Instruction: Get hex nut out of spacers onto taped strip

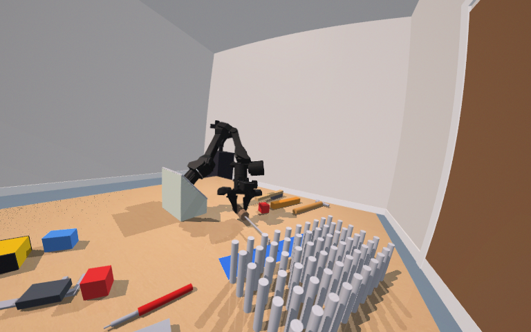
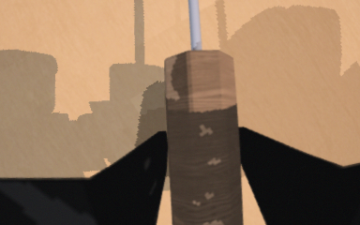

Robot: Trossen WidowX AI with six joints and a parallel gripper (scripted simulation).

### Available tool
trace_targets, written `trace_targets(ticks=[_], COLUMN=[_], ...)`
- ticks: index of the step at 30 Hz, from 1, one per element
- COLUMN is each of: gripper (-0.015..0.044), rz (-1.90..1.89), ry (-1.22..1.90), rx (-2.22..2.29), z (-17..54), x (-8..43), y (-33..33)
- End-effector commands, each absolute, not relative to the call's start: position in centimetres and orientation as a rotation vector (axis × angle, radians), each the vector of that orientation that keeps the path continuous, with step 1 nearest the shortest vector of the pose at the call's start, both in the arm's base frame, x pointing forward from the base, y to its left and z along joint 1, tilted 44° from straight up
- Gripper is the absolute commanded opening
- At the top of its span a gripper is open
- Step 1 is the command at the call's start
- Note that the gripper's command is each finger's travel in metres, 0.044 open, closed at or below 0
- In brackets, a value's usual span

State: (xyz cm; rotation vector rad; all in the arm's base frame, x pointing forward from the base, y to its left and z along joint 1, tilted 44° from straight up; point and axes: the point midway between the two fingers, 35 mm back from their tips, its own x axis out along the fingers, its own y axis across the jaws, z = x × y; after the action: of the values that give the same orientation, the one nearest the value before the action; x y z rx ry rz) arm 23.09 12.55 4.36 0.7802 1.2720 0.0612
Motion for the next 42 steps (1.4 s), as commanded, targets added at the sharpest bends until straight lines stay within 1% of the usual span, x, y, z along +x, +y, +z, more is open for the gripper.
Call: trace_targets(ticks=[1,15,30,31,42], gripper=[0.0,0.0,0.0,0.0,0.0], rz=[0.049,0.044,0.052,0.047,0.247], ry=[1.271,1.276,1.266,1.281,1.214], rx=[0.782,0.764,0.774,0.772,0.546], z=[4.6,9.0,13.9,12.6,15.0], x=[22.8,24.3,23.8,23.9,23.7], y=[12.2,7.9,3.4,4.4,8.1])
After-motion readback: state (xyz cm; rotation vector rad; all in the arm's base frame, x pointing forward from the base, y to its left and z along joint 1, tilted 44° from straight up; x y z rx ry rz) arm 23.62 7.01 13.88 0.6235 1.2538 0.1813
